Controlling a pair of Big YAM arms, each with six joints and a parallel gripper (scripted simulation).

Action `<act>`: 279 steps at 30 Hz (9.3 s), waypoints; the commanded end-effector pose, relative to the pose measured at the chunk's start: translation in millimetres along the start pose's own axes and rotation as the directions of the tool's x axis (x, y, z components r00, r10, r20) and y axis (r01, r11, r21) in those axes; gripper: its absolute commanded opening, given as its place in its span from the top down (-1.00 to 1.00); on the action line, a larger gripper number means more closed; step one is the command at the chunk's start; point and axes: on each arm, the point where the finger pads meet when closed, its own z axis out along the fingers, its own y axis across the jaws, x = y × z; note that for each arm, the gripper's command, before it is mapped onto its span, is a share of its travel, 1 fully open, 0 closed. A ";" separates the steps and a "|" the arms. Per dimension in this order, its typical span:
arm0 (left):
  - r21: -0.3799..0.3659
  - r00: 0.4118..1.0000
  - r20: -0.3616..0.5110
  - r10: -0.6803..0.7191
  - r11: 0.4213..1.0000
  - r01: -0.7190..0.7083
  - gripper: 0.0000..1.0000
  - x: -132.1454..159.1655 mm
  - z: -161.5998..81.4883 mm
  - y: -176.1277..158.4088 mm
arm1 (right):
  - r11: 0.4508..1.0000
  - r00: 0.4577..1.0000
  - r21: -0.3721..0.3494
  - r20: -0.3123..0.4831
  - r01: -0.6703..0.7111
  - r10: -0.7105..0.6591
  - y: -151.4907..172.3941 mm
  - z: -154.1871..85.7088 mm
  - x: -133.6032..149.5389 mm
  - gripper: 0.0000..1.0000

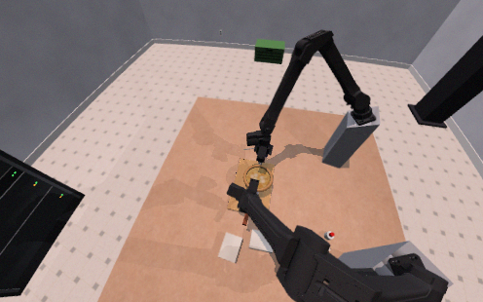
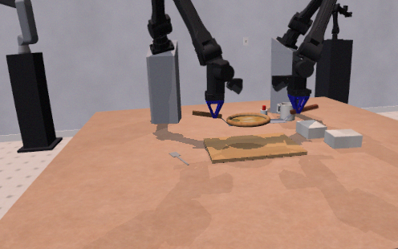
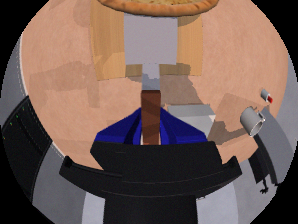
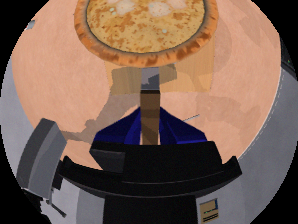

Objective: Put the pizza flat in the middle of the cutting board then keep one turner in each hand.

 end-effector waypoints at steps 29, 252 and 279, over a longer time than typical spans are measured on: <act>0.005 1.000 -0.005 -0.007 1.000 0.007 0.87 3.6 26.4 34.3 | 0.999 1.000 0.032 0.018 0.010 -0.011 -37.7 12.8 -8.4 0.87; 0.022 0.959 -0.284 0.008 1.000 -0.002 0.87 56.6 49.0 18.6 | 0.999 0.962 0.035 -0.273 -0.015 0.024 -38.8 30.1 62.2 0.87; 0.029 0.959 -0.282 0.020 1.000 -0.012 0.87 52.3 49.5 12.0 | 0.999 0.961 0.036 -0.277 -0.010 0.019 -38.2 31.5 101.1 0.87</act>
